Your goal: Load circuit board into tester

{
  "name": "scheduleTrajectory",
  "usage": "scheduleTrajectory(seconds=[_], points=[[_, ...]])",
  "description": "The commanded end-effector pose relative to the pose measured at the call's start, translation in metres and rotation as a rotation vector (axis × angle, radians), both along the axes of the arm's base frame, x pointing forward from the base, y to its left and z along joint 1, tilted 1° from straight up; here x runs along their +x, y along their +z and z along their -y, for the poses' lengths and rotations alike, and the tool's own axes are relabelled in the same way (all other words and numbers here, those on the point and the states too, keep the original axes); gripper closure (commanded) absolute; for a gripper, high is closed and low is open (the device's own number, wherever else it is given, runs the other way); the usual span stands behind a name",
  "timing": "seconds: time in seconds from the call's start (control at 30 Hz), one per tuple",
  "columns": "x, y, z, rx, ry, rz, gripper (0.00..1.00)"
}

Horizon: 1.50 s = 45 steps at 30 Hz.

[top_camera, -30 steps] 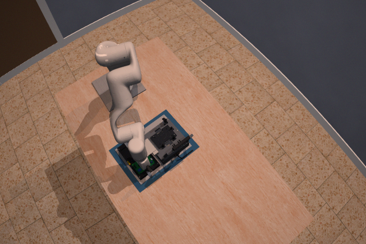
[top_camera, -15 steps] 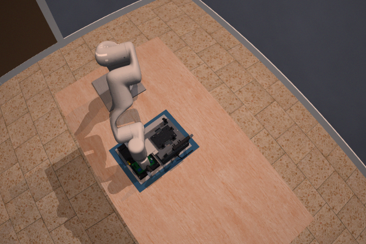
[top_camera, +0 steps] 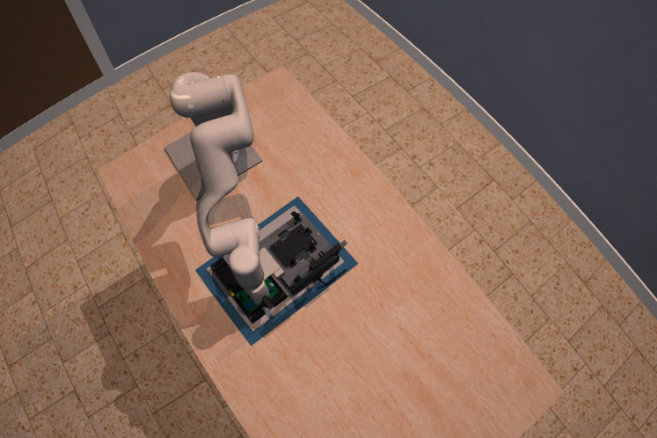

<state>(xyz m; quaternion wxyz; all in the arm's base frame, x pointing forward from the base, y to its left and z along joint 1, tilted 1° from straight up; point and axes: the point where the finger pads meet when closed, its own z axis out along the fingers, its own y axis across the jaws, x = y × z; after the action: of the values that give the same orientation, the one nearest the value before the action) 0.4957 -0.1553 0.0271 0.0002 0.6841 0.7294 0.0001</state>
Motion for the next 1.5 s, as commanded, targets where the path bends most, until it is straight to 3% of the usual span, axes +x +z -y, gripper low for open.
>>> scheduleTrajectory(seconds=[0.0, 0.7, 1.47], points=[[0.001, 0.005, 0.0, -0.001, 0.0, 0.004, 0.21], [0.001, 0.021, 0.001, -0.001, 0.0, 0.004, 0.21], [0.001, 0.024, 0.001, -0.001, 0.0, 0.004, 0.21]])
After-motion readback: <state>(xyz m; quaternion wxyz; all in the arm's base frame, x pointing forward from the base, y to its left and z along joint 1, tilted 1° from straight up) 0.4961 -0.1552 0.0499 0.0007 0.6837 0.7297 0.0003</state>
